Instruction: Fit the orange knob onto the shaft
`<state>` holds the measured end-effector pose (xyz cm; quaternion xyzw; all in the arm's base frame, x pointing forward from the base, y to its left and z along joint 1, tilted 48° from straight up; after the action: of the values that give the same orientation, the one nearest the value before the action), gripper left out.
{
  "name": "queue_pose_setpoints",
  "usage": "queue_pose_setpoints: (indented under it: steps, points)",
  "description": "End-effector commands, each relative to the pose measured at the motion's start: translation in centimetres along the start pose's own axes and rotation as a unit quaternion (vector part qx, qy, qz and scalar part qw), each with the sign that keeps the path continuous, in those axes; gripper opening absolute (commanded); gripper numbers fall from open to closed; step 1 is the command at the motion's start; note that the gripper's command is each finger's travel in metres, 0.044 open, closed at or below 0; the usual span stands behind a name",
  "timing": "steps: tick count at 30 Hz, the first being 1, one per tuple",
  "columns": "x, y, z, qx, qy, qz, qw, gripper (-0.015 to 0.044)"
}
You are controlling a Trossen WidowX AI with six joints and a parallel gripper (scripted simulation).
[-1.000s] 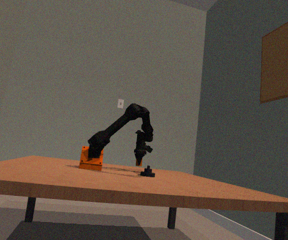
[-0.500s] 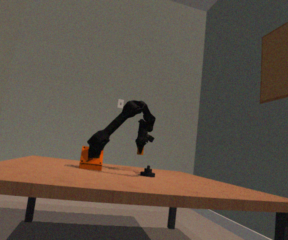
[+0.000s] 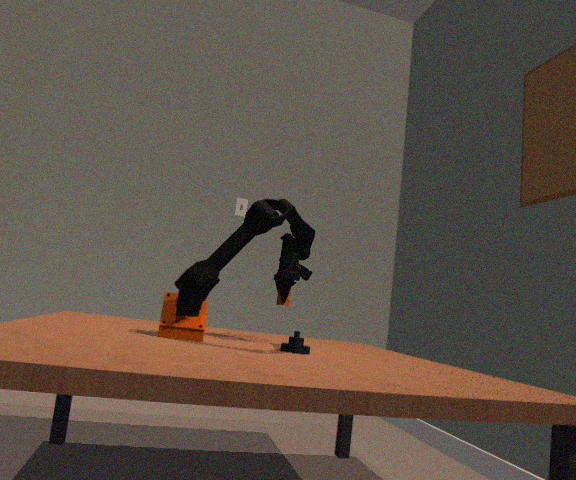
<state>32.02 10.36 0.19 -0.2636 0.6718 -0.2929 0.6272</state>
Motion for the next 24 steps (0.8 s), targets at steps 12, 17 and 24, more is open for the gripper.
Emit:
queue_pose_setpoints:
  steps: [12, 17, 24]
  points:
    - [0.7, -4.6, 1.1, -0.004, -0.009, 0.006, 1.0, 0.0]
    - [1.1, -6.2, 1.2, -0.004, -0.009, 0.006, 1.0, 0.0]
    - [1.8, -8.4, 1.4, -0.003, -0.01, 0.006, 1.0, 0.0]
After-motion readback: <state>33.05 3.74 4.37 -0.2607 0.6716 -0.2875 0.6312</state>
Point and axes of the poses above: the point midway between the two fingers, 35 mm back from their tips, its own x axis out along the fingers, its own y axis across the jaws, z = x × y, the point moved 1 cm from there along -x, back along the fingers, and after that the axes turned 10 degrees about -x, right-handed, at the moved point
